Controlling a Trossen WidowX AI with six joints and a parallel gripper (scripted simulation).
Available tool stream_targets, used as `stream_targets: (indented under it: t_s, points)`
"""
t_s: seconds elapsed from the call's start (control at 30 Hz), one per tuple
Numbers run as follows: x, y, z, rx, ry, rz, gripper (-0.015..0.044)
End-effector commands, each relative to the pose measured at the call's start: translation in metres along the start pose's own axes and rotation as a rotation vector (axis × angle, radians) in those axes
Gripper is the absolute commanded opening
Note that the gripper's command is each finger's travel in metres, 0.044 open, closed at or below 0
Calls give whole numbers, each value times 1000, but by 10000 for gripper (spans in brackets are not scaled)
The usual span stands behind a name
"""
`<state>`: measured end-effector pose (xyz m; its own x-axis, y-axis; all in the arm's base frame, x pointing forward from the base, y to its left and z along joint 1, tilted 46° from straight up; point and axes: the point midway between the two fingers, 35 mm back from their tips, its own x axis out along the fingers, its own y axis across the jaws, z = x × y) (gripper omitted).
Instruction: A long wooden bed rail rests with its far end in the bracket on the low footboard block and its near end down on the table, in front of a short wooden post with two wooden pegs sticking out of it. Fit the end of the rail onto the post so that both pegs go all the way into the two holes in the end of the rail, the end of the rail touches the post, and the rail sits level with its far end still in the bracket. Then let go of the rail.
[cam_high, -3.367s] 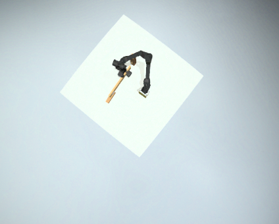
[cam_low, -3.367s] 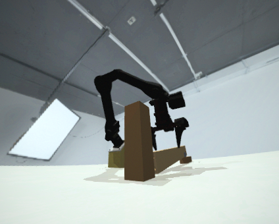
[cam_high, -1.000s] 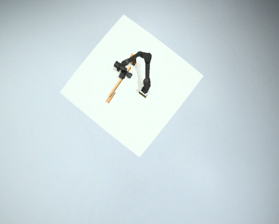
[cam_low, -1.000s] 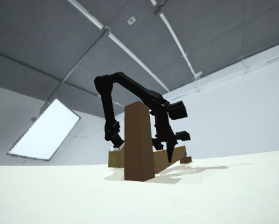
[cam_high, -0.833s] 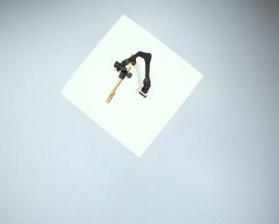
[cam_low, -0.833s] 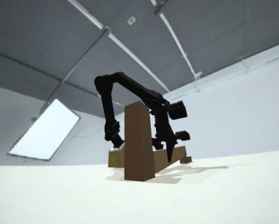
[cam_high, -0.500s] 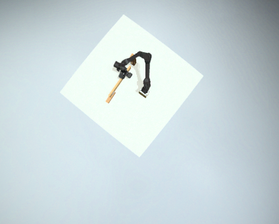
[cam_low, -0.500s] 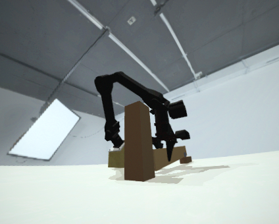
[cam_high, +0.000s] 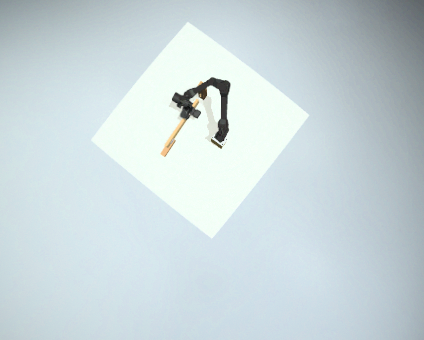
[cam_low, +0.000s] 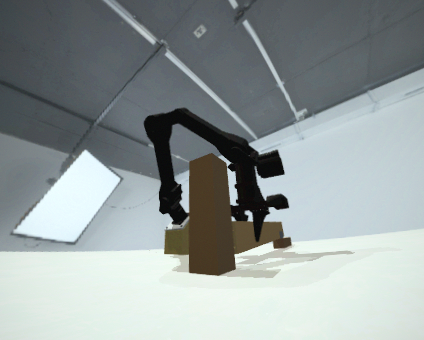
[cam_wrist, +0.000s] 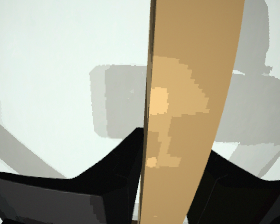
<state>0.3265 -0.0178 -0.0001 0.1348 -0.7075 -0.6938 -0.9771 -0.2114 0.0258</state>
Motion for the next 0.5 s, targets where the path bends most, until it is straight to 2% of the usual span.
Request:
stream_targets:
  t_s: [0.0,0.47]
  points:
    - [-7,-4,1,1,-8,-14,0]
    - [-14,-4,1,1,-9,-14,0]
